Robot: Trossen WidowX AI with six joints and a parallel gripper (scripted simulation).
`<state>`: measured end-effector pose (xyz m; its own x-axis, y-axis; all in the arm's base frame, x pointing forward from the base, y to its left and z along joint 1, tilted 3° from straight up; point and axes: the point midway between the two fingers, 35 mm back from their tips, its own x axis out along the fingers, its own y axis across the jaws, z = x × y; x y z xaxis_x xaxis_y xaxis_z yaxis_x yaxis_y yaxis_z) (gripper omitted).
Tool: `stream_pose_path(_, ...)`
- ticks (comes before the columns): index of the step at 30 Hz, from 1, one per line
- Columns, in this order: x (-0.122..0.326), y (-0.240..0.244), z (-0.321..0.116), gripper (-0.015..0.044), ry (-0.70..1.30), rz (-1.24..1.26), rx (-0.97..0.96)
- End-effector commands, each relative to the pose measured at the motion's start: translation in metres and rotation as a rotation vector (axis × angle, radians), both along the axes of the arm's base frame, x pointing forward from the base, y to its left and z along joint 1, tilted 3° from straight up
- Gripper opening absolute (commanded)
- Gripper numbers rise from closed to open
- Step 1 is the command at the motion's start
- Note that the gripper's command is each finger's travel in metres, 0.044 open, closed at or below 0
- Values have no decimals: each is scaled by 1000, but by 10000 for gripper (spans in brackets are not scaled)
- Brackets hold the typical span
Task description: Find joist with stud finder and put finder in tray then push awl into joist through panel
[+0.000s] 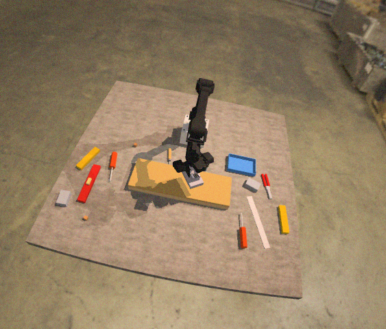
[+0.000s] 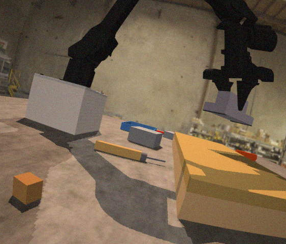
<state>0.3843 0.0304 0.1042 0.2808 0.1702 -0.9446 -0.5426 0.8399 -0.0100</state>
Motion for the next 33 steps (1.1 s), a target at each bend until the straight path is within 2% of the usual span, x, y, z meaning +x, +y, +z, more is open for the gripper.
stream_pose_path(1,-5,23,1,0,-8,54,-4)
stream_pose_path(16,-39,115,-4,0,-13,292,-11)
stream_pose_path(33,-103,202,-10,0,-21,561,-17)
